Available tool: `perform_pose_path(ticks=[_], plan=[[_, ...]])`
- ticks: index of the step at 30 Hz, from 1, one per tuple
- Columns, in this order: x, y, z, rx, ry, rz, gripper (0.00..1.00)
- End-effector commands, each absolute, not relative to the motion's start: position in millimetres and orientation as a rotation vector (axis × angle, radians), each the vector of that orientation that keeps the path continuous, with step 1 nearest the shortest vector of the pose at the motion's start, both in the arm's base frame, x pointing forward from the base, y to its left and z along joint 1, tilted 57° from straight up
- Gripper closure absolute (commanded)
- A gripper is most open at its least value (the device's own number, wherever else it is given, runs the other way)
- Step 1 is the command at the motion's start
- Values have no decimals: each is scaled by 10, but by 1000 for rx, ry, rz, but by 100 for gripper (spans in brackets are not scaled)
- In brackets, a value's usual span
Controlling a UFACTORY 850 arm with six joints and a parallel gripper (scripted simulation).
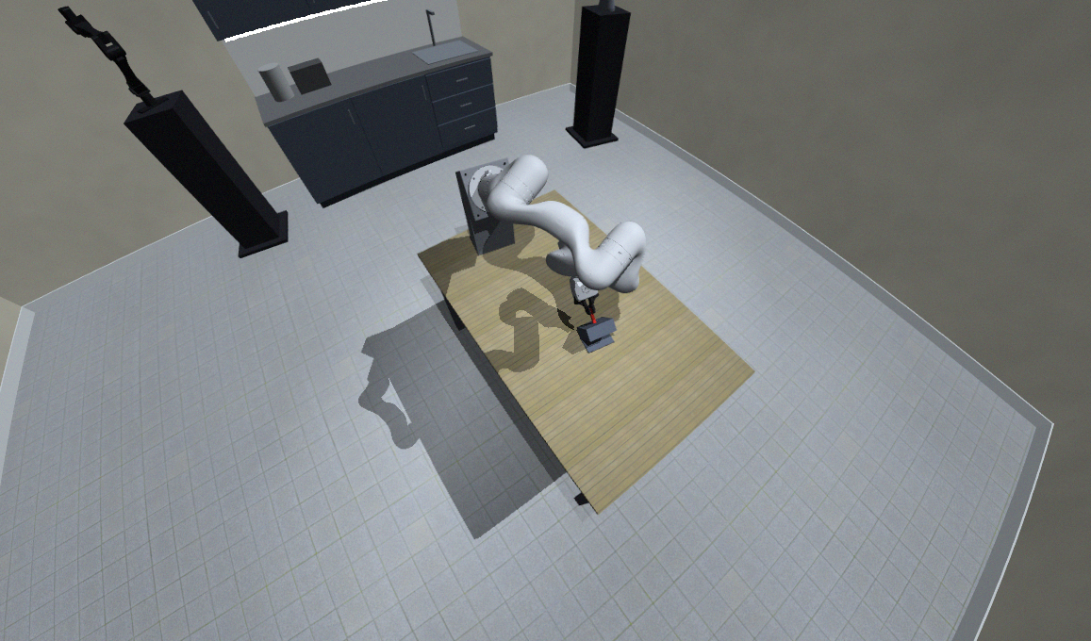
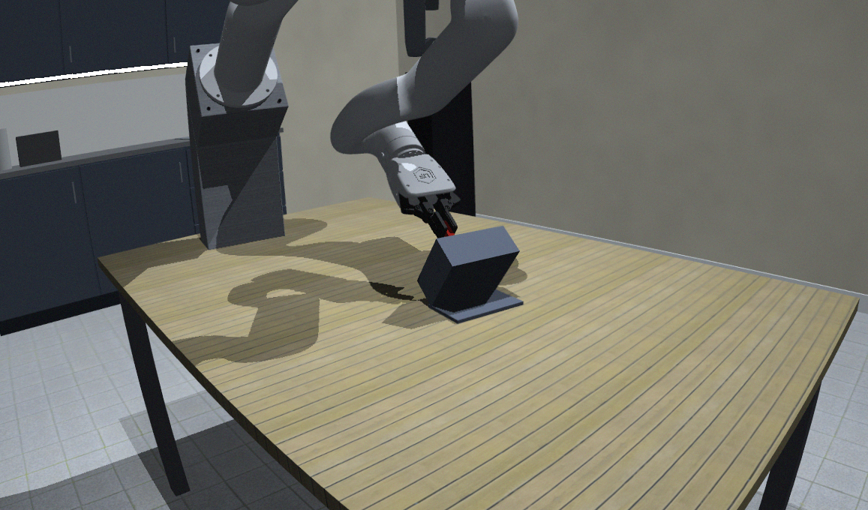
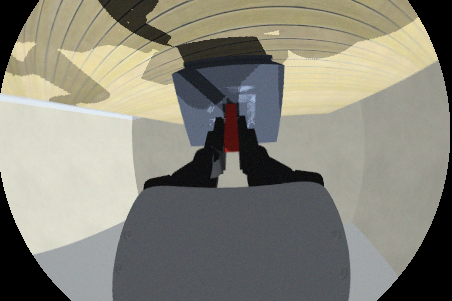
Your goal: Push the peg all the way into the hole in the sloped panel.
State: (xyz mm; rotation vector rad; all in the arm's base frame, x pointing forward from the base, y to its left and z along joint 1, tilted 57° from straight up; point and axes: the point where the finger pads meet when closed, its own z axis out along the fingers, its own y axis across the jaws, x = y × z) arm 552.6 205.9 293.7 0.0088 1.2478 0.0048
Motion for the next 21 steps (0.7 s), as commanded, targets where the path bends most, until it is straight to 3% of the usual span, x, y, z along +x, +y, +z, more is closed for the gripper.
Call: perform_pose_path(ticks=[1, 21], plan=[[5546, 2059, 2946, 8, 1247, 5, 100], [5635, 2057, 2977, 9, 1247, 5, 100]])
